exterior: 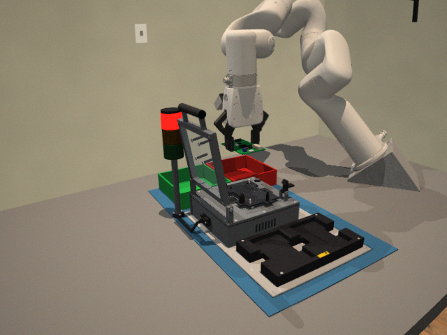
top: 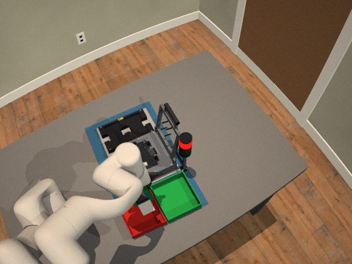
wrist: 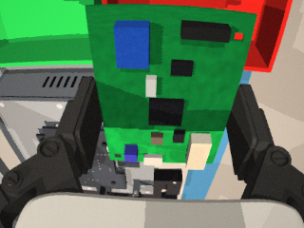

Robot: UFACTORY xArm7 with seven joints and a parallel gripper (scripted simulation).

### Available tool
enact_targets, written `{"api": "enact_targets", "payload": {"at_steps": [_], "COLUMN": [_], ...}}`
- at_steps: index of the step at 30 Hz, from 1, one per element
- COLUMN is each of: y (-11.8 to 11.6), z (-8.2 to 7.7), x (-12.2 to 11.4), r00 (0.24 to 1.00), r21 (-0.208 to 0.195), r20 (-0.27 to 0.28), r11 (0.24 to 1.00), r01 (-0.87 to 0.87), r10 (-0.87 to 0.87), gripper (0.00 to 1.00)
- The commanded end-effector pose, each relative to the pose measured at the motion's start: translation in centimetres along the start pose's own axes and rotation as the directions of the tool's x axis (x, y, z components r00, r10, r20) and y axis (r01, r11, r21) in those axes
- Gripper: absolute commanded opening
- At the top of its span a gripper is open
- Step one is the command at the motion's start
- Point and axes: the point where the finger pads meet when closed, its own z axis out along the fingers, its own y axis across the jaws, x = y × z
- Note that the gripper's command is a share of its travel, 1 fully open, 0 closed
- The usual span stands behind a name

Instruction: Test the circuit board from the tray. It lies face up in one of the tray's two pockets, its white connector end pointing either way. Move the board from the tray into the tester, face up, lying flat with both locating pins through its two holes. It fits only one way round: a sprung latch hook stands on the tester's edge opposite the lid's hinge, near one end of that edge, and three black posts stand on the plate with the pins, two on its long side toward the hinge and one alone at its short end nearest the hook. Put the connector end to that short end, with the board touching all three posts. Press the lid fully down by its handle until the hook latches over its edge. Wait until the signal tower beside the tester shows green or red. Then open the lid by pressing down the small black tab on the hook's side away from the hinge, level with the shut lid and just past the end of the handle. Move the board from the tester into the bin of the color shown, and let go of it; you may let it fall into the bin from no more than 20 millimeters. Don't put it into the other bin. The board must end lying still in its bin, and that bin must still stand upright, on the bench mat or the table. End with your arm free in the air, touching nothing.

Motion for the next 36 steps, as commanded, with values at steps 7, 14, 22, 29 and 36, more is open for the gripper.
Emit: {"api": "enact_targets", "payload": {"at_steps": [7,14,22,29,36], "y": [2.0,2.4,2.4,2.4,2.3], "z": [0.9,1.1,1.1,1.2,2.0], "x": [4.4,5.0,5.0,5.0,5.0], "r00": [1.0,1.0,1.0,1.0,1.0], "r21": [0.013,0.013,0.013,0.013,0.013], "r20": [0.006,0.006,0.006,0.006,0.006], "r11": [1.0,1.0,1.0,1.0,1.0], "r01": [0.002,0.002,0.002,0.002,0.002], "r10": [-0.002,-0.002,-0.002,-0.002,-0.002], "gripper": [0.79,0.79,0.79,0.79,0.79]}}
